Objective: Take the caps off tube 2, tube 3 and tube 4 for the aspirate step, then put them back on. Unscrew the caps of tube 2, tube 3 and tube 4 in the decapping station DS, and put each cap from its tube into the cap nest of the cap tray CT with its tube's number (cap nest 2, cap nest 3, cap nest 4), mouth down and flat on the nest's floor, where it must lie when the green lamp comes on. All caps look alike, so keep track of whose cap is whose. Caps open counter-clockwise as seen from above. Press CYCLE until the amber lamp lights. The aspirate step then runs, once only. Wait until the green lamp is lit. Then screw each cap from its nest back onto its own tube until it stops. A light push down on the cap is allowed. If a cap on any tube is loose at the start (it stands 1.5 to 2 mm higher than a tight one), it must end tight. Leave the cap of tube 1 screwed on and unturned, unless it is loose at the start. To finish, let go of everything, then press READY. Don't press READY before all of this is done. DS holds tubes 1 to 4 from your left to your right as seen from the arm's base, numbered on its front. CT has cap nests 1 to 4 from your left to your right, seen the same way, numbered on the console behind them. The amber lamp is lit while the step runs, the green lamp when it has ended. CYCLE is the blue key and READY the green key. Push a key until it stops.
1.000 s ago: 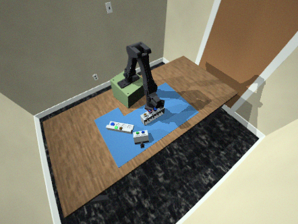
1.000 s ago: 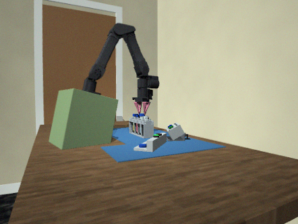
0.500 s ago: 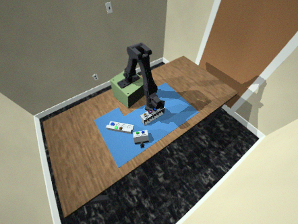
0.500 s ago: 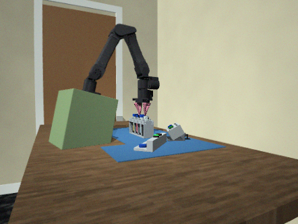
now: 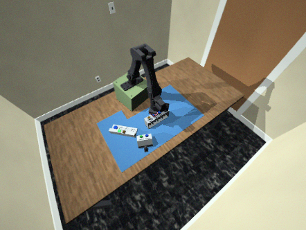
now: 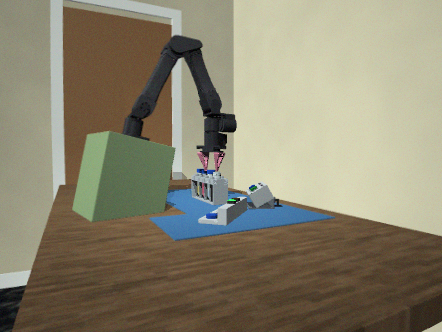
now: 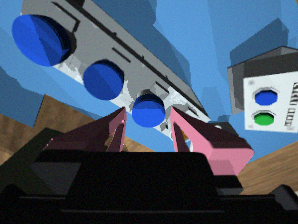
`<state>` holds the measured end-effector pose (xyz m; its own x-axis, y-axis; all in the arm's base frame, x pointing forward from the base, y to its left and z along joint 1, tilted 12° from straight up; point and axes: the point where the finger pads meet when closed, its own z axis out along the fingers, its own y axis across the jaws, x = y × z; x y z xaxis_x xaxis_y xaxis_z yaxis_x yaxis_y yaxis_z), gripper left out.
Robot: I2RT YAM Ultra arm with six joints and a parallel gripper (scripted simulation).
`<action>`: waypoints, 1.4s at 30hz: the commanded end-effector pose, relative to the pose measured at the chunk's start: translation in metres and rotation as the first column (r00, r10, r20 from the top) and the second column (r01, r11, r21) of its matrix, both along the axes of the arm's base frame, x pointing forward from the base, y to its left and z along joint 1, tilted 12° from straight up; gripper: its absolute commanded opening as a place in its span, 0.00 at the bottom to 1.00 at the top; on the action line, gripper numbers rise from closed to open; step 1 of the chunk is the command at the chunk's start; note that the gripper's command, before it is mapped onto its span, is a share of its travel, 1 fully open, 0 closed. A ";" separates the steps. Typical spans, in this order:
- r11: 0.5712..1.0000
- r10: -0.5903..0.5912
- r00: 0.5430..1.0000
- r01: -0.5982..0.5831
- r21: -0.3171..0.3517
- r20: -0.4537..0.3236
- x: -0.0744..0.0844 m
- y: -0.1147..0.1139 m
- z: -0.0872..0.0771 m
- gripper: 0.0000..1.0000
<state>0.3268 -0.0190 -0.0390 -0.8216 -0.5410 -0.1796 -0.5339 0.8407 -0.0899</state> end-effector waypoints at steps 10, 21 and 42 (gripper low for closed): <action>1.000 0.000 1.000 0.000 0.001 0.020 0.005 0.000 0.004 0.49; 0.966 -0.253 0.967 0.252 0.057 0.007 0.006 0.000 0.000 0.49; 0.966 -0.253 0.967 0.252 0.057 0.007 0.007 0.000 -0.004 0.00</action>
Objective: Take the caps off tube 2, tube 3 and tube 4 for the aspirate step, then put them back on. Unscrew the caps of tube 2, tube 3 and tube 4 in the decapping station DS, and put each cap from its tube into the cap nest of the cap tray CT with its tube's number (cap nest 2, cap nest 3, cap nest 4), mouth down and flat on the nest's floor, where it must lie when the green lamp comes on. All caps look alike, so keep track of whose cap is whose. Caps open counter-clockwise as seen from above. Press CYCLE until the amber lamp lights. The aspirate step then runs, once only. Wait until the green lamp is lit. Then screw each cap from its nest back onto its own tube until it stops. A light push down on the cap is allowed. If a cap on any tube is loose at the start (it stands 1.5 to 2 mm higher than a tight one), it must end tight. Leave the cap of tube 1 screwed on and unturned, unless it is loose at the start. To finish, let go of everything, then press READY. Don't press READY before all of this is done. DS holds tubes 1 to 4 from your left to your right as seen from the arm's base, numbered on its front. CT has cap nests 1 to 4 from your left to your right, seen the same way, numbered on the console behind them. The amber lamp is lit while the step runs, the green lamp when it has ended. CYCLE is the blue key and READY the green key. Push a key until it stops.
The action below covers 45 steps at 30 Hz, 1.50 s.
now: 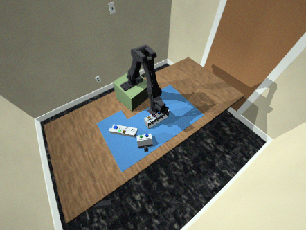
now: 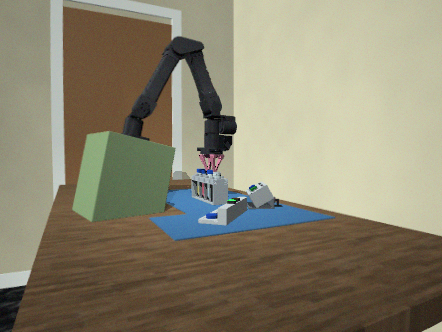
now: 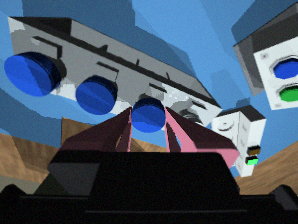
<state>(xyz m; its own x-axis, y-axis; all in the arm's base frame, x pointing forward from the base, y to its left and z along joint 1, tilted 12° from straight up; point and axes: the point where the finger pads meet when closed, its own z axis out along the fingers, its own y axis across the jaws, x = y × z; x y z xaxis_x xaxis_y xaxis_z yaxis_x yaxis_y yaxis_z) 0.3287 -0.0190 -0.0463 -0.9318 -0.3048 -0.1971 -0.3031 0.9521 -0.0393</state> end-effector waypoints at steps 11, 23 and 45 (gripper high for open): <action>0.991 -0.130 0.991 0.130 0.029 0.015 0.005 0.000 0.003 0.00; 0.878 -0.469 0.883 0.468 0.102 -0.018 0.005 0.000 0.003 0.00; 0.707 -0.691 0.720 0.691 0.148 -0.059 0.005 0.000 0.002 0.49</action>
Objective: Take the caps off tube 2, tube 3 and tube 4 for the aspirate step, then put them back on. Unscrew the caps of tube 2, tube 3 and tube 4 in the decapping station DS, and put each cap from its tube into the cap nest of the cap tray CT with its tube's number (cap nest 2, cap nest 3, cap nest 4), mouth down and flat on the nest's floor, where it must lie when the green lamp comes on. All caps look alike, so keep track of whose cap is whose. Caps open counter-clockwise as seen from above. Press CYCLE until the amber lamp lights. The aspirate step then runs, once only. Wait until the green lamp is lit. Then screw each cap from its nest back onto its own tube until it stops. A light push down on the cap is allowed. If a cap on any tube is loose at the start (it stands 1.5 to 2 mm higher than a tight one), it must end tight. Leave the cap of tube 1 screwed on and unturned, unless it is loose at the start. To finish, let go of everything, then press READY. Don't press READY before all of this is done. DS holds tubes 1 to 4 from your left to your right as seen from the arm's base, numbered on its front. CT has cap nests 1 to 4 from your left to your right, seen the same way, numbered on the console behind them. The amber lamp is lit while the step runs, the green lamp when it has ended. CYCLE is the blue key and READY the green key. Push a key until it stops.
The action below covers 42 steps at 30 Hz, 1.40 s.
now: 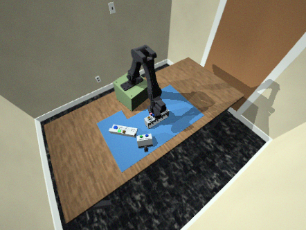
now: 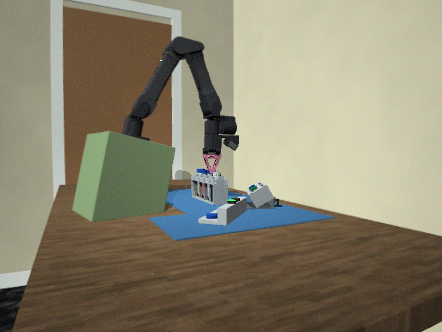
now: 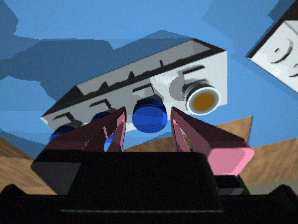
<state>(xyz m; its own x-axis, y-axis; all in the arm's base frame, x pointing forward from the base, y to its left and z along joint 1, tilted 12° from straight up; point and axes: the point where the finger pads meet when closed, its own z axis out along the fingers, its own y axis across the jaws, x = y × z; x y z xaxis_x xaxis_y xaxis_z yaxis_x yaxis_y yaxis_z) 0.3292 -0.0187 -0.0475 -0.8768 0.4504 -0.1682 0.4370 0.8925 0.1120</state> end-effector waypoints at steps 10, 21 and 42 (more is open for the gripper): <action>0.994 0.109 0.994 -0.109 -0.026 0.020 0.004 0.000 0.004 0.49; 0.891 0.445 0.895 -0.443 -0.103 0.006 0.004 0.000 0.004 0.49; 0.713 0.688 0.725 -0.682 -0.161 -0.026 0.003 -0.001 0.004 0.00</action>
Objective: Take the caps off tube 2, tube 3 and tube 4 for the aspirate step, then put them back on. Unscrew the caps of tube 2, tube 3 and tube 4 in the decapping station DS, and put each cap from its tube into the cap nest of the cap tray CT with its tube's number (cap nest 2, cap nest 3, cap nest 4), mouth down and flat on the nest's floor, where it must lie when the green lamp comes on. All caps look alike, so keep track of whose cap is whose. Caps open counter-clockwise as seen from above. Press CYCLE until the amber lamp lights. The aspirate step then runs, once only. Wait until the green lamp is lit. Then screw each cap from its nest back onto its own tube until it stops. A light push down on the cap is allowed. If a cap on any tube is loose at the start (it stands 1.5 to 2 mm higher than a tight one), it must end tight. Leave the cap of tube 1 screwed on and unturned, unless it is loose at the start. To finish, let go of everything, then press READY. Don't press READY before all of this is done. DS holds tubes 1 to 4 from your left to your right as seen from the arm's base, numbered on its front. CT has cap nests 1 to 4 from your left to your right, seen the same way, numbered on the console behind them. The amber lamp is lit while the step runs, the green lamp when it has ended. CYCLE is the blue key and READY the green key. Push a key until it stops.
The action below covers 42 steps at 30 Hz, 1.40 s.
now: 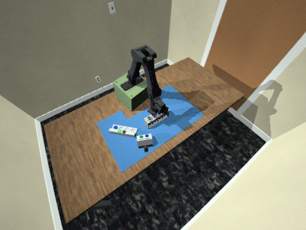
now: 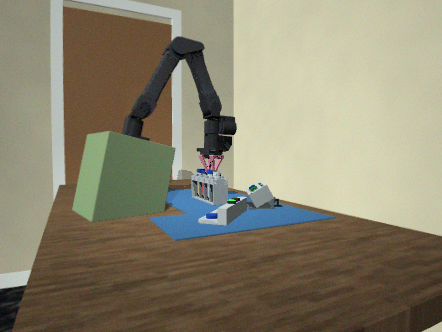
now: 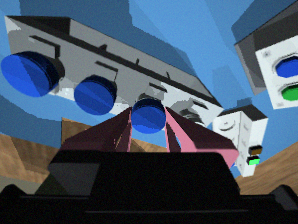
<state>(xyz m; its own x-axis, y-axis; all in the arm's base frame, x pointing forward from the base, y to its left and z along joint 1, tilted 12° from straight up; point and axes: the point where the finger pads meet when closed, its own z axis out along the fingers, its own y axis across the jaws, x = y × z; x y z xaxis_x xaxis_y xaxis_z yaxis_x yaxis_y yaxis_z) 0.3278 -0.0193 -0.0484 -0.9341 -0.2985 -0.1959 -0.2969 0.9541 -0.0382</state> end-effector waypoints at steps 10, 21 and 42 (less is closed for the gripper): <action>1.000 0.007 1.000 -0.007 -0.001 0.021 0.004 0.000 0.005 0.00; 0.936 -0.345 0.939 0.344 0.076 -0.001 0.004 0.000 0.004 0.00; 0.712 -0.687 0.725 0.686 0.148 -0.057 0.005 0.000 0.004 0.49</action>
